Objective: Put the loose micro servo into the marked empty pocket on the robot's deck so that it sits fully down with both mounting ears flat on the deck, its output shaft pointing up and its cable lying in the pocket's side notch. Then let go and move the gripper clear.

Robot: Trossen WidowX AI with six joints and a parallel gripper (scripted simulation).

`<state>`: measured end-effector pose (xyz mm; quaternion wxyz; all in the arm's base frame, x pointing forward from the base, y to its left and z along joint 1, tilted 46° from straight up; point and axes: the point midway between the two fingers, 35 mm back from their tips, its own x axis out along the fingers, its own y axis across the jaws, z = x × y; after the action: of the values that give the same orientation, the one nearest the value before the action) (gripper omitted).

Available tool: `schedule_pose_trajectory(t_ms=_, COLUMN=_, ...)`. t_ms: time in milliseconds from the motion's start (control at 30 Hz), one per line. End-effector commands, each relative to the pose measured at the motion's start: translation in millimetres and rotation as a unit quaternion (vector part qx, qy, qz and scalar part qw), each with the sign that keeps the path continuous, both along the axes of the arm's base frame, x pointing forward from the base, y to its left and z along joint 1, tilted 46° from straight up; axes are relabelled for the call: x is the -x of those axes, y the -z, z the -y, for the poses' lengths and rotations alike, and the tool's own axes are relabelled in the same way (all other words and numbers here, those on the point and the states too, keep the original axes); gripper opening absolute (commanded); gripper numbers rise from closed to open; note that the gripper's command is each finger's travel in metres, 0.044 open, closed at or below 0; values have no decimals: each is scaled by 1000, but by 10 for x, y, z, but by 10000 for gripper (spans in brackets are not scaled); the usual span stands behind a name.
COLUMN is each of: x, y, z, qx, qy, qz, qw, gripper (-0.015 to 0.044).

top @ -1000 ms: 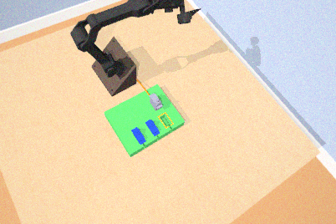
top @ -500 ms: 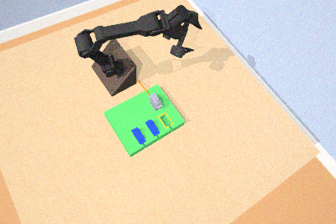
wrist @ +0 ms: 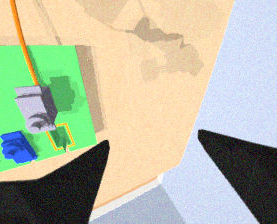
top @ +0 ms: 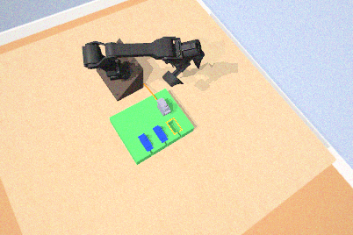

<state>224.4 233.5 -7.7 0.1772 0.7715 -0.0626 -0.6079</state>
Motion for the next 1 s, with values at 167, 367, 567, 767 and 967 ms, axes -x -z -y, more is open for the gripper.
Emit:
schedule_pose_trajectory(t_ms=167, x=-61, y=-47, z=795, qx=119, qy=82, qz=-23, qw=989, gripper=440)
schedule_pose_trajectory(t_ms=367, x=-27, y=-166, z=1299, qx=196, qy=128, qz=-45, qw=971, gripper=440)
schedule_pose_trajectory(t_ms=567, x=-5, y=-196, z=1421, qx=213, qy=138, qz=-51, qw=966, gripper=440)
schedule_pose_trajectory(t_ms=767, x=-10, y=-47, z=1577, qx=213, qy=138, qz=-51, qw=966, gripper=440)
schedule_pose_trajectory(t_ms=967, x=-10, y=-11, z=1621, qx=214, qy=138, qz=-51, qw=966, gripper=440)
